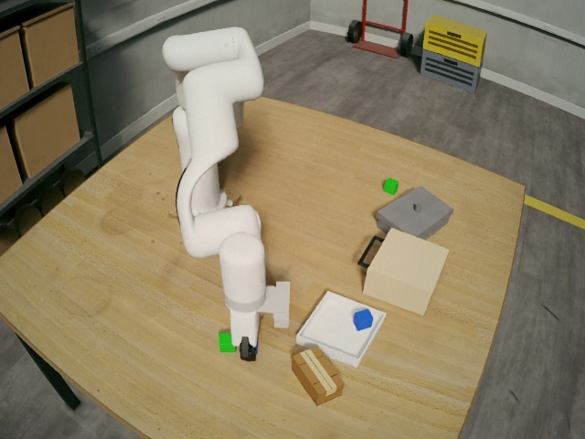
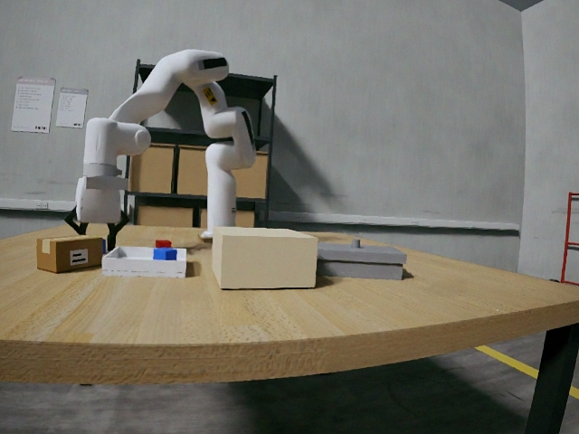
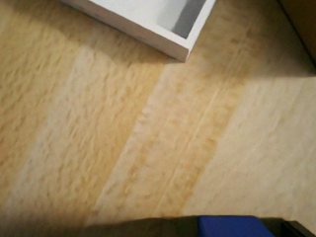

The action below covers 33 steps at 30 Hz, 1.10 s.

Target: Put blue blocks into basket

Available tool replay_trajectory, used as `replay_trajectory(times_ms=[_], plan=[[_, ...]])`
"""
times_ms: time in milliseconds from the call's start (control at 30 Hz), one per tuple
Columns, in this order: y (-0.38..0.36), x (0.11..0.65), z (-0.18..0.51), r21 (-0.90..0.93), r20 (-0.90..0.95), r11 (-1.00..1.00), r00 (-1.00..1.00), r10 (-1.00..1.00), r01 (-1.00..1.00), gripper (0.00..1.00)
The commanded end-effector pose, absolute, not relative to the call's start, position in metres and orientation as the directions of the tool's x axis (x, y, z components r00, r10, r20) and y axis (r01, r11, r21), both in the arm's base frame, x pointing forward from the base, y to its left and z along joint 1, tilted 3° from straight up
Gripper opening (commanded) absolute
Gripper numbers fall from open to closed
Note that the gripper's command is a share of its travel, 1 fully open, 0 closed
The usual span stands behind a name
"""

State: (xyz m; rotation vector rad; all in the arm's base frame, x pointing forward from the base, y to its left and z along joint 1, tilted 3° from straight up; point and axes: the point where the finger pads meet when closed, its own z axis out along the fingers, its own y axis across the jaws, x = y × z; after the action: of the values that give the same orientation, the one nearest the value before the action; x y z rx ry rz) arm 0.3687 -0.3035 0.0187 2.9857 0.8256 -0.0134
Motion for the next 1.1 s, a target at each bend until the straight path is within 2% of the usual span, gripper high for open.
replay_trajectory(times_ms=[0,367,400,1067], plan=[[-0.3045,0.37,0.0199,0.044,-0.018,-0.857,0.858,0.513,0.514,0.62],[-0.3045,0.37,0.0199,0.044,-0.018,-0.857,0.858,0.513,0.514,0.62],[-0.3045,0.37,0.0199,0.044,-0.018,-0.857,0.858,0.513,0.514,0.0],[-0.3045,0.37,0.0199,0.044,-0.018,-0.857,0.858,0.513,0.514,0.0]])
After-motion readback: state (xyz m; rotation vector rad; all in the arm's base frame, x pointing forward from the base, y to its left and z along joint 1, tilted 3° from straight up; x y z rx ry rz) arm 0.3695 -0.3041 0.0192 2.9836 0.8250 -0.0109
